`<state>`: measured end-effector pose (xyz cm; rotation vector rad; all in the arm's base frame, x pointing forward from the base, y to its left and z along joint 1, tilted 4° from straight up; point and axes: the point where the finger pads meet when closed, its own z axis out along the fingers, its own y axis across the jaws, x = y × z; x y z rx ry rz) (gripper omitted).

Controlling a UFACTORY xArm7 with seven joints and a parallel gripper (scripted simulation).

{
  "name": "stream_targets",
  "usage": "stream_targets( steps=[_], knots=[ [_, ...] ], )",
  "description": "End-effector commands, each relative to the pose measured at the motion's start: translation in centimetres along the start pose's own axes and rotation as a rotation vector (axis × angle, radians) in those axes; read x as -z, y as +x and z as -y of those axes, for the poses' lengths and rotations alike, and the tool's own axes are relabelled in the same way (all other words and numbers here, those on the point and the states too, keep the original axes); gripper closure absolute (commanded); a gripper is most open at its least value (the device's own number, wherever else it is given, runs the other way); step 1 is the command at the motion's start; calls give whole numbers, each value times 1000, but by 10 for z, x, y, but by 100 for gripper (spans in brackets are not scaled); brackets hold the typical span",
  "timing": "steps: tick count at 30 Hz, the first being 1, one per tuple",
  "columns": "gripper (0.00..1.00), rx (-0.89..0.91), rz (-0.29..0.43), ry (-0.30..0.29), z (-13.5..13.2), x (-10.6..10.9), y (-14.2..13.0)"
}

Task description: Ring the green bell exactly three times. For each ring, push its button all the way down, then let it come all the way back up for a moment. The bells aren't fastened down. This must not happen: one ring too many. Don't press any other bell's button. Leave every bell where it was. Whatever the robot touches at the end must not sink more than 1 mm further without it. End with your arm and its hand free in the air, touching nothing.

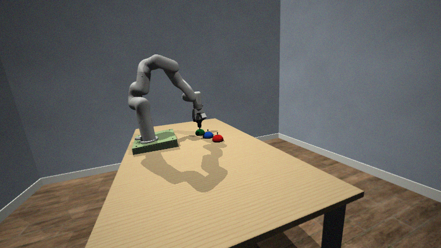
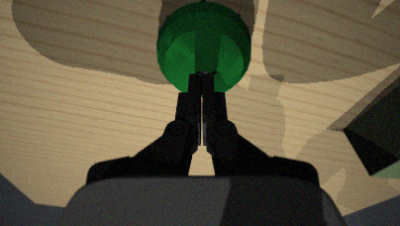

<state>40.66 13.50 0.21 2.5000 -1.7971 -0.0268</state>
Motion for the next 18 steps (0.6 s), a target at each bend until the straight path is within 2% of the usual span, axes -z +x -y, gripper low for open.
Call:
stream_targets(
  steps=[1, 9, 18],
  knots=[
    [100, 0, 0, 1, 0, 0, 0],
    [100, 0, 0, 1, 0, 5, 0],
    [100, 0, 0, 1, 0, 25, 0]
  ],
)
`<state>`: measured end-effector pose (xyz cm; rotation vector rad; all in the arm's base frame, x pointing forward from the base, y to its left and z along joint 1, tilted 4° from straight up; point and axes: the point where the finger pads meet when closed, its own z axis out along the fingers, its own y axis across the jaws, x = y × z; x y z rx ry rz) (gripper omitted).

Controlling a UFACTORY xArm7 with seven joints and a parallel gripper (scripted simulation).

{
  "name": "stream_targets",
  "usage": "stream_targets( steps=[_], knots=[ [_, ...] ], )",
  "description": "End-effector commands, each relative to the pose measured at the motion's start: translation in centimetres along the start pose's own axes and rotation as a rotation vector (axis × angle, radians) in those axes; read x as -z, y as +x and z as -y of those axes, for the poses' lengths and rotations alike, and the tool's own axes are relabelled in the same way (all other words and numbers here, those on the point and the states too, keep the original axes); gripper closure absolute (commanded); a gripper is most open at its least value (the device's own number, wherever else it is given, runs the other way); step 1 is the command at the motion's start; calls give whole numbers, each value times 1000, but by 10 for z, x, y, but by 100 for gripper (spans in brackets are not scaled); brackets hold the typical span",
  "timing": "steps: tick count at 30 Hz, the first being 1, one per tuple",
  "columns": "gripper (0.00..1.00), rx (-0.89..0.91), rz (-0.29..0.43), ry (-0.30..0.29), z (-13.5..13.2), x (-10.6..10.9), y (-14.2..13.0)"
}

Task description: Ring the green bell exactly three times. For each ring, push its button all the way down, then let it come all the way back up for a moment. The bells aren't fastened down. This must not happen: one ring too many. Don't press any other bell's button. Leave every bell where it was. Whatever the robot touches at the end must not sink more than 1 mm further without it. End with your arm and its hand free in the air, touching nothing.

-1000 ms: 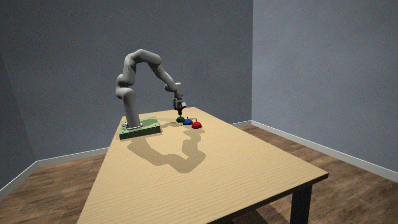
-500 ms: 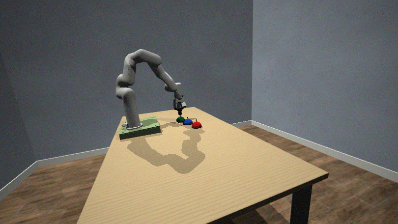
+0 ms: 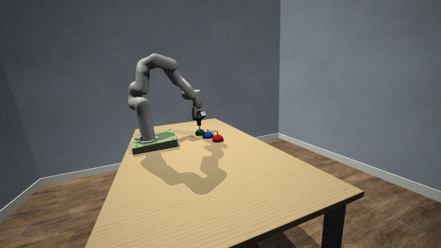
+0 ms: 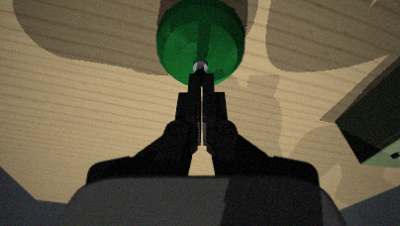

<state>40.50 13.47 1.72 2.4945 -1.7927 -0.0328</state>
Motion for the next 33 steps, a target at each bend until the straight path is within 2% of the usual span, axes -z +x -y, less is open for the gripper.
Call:
stream_targets(
  steps=[1, 18, 33],
  knots=[
    [100, 0, 1, 9, 3, 13, 0],
    [100, 0, 1, 9, 3, 50, 0],
    [100, 0, 1, 9, 3, 55, 0]
  ],
)
